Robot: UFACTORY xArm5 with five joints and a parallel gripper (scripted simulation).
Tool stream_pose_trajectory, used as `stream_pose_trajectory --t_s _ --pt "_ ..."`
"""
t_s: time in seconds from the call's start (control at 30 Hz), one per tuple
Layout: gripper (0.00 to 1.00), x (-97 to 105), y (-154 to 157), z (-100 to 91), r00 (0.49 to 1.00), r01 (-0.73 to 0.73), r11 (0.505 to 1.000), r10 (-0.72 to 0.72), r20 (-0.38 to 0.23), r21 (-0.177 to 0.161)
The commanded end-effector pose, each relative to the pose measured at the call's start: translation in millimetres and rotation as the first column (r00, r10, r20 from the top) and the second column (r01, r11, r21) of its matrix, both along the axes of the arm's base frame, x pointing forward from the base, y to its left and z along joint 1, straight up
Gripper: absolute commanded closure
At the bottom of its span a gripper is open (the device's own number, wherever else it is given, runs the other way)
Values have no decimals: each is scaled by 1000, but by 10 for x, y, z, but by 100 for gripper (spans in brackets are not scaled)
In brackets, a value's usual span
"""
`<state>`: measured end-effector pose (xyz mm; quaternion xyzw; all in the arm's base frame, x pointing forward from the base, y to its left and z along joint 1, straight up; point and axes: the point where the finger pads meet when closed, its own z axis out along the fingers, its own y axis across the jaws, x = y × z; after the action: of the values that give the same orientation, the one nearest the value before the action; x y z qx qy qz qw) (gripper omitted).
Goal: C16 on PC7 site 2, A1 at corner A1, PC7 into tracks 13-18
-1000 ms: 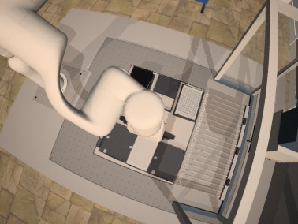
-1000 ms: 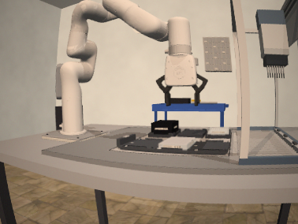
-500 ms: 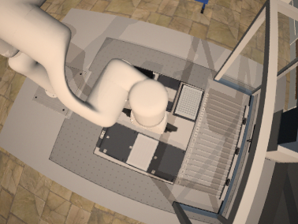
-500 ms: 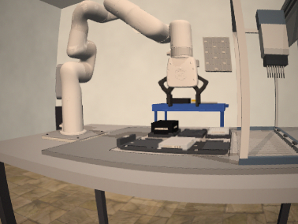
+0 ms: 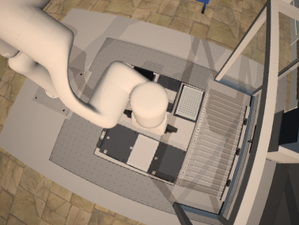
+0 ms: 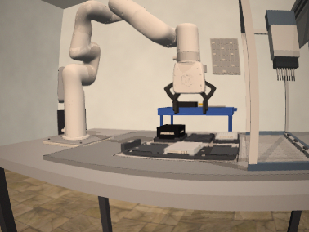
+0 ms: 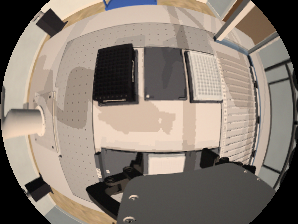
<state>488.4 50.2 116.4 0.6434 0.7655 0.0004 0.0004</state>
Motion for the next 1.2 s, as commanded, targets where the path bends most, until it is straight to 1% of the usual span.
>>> stream_pose_trajectory --t_s 0.0,0.37,0.43,0.93,1.0,1.17 --pt "0 15 1 -54 1000 0 1000 0 5 1" --pt "0 16 0 -237 1000 0 1000 0 5 1" --pt "0 16 0 -237 1000 0 1000 0 5 1" --pt "0 17 -2 -488 1000 0 1000 0 5 1" --pt "0 17 -2 -488 1000 0 1000 0 5 1" --pt "0 18 -3 -571 1000 0 1000 0 5 1"
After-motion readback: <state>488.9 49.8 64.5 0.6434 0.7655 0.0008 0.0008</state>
